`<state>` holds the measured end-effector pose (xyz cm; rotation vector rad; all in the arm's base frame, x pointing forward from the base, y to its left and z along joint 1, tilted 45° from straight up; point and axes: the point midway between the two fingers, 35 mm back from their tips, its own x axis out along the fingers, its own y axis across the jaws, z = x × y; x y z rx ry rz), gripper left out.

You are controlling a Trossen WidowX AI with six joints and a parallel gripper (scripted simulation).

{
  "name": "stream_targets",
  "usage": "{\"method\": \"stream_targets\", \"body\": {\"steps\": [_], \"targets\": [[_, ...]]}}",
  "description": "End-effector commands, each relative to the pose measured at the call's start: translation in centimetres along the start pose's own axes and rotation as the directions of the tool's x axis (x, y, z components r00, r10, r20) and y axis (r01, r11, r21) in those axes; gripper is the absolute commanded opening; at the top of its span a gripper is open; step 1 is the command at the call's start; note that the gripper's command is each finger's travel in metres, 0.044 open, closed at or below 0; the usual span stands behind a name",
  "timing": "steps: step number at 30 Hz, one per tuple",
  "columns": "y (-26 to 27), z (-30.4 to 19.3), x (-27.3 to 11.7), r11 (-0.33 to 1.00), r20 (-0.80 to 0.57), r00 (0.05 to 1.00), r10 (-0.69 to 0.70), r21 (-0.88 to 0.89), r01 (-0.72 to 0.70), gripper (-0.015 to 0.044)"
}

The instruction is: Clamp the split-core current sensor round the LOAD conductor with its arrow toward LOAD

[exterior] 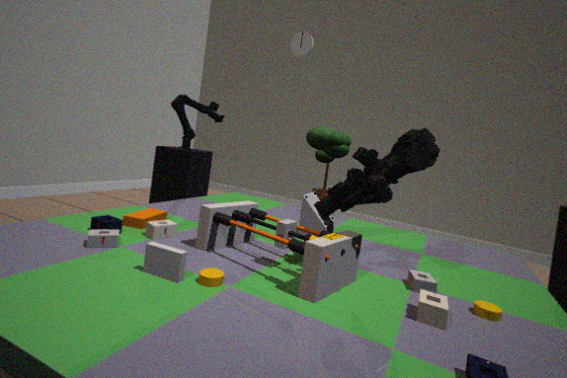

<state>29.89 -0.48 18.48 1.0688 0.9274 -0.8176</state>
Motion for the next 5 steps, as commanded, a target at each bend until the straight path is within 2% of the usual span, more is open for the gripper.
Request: {"method": "stream_targets", "body": {"steps": [1, 4, 5], "targets": [[0.0, 0.1, 0.6, 1.000, -0.033, 0.999, -0.029, 0.012, 0.029, 0.0440], [-0.2, 1.0, 2.8, 0.987, -0.171, 0.977, -0.127, 0.077, 0.141, 0.0440], [0.1, 0.2, 0.8, 0.998, -0.078, 0.996, -0.047, 0.032, 0.049, 0.0440]]}}
